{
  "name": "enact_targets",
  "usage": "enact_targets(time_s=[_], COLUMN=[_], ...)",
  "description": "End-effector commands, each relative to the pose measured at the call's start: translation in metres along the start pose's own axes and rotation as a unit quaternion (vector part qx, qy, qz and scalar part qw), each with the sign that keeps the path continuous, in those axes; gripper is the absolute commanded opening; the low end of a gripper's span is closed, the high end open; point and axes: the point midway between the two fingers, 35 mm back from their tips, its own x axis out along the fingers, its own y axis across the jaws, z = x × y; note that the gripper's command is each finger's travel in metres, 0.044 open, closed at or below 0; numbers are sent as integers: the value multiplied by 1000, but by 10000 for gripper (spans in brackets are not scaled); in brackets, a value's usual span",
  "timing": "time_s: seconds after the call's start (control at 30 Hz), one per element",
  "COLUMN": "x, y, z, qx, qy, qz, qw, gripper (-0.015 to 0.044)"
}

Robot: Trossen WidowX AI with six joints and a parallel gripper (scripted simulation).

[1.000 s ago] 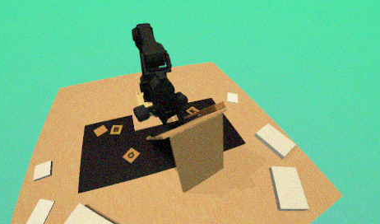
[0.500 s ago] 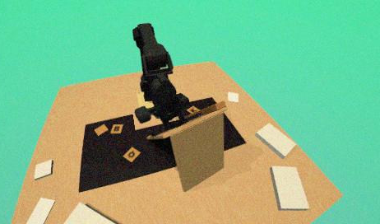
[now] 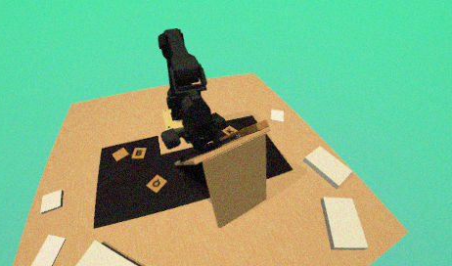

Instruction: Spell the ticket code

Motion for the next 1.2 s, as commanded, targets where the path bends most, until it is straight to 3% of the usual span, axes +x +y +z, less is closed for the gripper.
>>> enact_targets(time_s=[0.0,1.17], x=[3,1], y=[-1,10], z=[2,1], qx=[3,3], qy=[2,2], qz=[-2,-1], qw=[1000,1000], gripper=[0,0])
